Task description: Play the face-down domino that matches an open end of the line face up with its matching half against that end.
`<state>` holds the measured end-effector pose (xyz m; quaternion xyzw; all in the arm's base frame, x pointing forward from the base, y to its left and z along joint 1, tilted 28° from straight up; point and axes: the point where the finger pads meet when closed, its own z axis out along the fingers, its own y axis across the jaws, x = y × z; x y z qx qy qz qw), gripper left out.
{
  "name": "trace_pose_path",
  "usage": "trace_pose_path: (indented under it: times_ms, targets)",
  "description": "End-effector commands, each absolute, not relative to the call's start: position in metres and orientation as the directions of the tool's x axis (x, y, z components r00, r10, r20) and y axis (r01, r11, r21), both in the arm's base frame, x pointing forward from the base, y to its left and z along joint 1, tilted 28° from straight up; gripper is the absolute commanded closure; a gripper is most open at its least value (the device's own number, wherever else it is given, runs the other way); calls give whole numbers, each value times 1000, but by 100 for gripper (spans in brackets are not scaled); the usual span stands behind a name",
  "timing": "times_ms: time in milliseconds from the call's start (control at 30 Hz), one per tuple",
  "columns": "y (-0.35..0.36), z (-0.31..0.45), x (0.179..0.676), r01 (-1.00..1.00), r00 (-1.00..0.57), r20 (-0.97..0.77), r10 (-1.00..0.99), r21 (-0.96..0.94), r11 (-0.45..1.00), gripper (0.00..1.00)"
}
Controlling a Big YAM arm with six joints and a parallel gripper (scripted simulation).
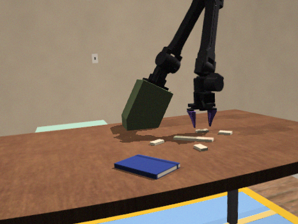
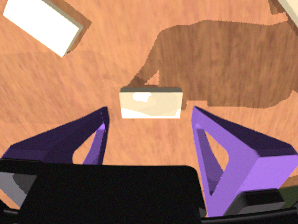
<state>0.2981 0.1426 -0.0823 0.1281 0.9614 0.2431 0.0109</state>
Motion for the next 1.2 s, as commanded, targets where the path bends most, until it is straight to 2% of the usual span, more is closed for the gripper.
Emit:
trace_pose_path:
  times_ms: [0,1167]
  targets:
    - [146,-88,298,236,-968,42,246,470,850,31]
    - [154,-102,297,235,-969,49,240,467,852,31]
